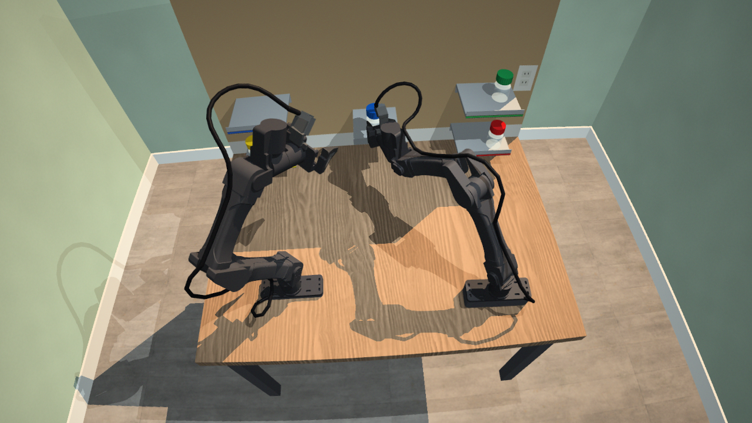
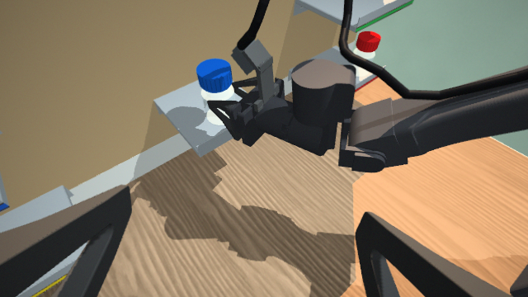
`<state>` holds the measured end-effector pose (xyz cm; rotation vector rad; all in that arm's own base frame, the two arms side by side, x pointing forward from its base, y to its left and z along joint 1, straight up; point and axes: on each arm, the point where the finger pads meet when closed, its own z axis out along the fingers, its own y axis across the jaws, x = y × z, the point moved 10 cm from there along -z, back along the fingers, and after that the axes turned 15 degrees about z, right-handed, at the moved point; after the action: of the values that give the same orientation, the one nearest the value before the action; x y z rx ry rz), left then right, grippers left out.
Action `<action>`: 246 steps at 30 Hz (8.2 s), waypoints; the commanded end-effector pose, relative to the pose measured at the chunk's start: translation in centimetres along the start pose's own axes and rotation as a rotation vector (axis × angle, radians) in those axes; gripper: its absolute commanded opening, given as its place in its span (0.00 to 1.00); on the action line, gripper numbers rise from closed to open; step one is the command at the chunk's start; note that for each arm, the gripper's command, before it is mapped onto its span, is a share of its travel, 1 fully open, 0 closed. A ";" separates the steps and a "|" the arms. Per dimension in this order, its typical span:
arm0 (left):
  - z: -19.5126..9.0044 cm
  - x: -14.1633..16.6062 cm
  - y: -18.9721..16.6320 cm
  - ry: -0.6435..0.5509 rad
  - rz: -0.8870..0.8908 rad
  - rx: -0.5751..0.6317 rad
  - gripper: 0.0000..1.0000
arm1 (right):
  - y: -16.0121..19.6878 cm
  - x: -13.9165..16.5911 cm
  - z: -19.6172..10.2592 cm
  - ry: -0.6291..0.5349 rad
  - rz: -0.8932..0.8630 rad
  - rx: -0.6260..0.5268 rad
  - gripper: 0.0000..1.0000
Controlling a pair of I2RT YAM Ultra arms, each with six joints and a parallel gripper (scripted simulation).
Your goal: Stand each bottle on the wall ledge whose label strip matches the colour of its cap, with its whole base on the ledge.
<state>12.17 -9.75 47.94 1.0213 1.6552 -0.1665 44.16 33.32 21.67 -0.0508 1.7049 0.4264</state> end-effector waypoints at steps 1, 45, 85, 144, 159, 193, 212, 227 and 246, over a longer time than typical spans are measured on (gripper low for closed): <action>-0.1 -0.4 0.4 -0.006 0.000 -0.009 1.00 | -0.1 -1.7 0.0 -0.083 0.027 -0.018 0.50; -0.1 -0.4 0.4 -0.006 0.000 -0.009 1.00 | 0.8 -1.5 -7.2 -0.085 0.049 -0.026 0.89; 18.5 2.2 -3.8 -0.051 -0.131 -0.458 1.00 | -17.5 -18.3 -24.9 -0.124 0.013 0.176 0.89; 32.2 7.6 -2.5 -0.272 -0.252 -0.493 0.81 | -24.0 -22.9 -27.1 0.170 -0.036 -0.758 0.89; 32.9 8.5 -2.9 -0.231 -0.238 -0.491 0.81 | -25.3 -23.7 -27.1 0.148 -0.028 -0.781 0.89; 35.8 5.9 0.4 -0.223 -0.236 -0.486 0.81 | -25.3 -23.7 -27.1 0.148 -0.028 -0.781 0.89; 36.3 5.6 0.7 -0.233 -0.237 -0.491 0.72 | -25.0 -23.5 -27.3 0.150 -0.027 -0.787 0.89; 35.9 5.3 0.8 -0.241 -0.239 -0.495 0.55 | -25.0 -23.5 -27.3 0.150 -0.027 -0.787 0.89; 33.7 0.6 2.8 -0.238 -0.240 -0.499 0.49 | -25.0 -23.5 -27.3 0.150 -0.027 -0.787 0.89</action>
<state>39.17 -27.96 29.28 0.4768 1.5809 0.0020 29.72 -3.11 40.42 -0.6710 1.5950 1.0731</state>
